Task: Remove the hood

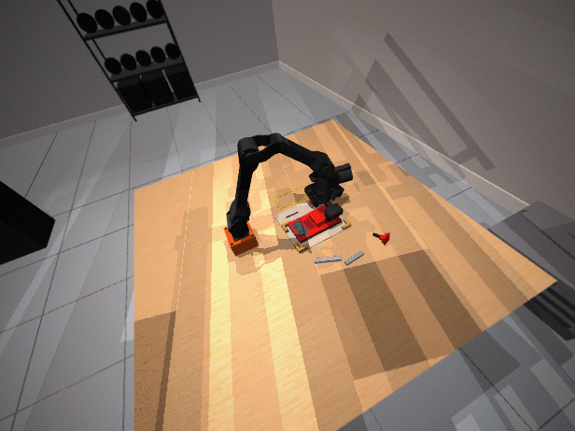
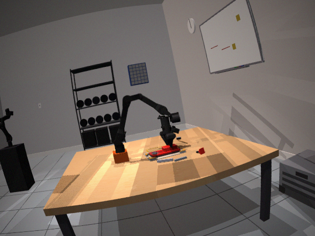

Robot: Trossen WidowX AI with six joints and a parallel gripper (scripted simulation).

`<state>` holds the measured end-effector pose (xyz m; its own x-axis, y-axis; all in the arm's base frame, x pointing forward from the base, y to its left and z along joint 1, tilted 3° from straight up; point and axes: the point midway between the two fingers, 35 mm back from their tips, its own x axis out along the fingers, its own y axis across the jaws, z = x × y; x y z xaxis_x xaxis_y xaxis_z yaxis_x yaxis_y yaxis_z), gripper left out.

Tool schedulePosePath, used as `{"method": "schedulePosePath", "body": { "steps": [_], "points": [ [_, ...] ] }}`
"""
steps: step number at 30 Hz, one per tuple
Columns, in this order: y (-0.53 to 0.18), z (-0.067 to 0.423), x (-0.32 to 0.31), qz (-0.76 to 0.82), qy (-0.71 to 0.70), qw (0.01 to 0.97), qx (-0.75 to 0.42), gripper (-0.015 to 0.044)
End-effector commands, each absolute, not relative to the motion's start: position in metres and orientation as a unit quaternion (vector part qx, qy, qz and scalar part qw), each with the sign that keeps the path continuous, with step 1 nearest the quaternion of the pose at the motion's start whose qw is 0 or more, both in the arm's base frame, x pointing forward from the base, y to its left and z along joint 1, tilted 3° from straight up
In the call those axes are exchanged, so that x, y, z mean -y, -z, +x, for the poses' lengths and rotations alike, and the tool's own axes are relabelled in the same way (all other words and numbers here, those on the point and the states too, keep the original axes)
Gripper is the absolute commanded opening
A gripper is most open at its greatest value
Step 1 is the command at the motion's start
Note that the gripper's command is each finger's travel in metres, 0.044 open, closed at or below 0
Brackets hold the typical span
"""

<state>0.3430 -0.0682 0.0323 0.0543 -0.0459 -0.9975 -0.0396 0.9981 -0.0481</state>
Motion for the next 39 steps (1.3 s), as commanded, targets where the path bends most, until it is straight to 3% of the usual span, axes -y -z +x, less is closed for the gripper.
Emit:
{"method": "schedulePosePath", "body": {
  "steps": [1,21,25,34,39],
  "points": [
    [-0.0291,0.3426,0.0676,-0.031,-0.001,0.725,-0.688,0.0440],
    [-0.0193,0.3429,0.0680,-0.031,-0.001,0.725,-0.688,0.0440],
    [-0.0220,0.3435,0.0686,-0.031,0.002,0.725,-0.688,0.0335],
    [-0.0220,0.3435,0.0686,-0.031,0.002,0.725,-0.688,0.0275],
    [-0.0235,0.3435,0.0685,-0.031,0.002,0.725,-0.688,0.0144]
  ]
}}
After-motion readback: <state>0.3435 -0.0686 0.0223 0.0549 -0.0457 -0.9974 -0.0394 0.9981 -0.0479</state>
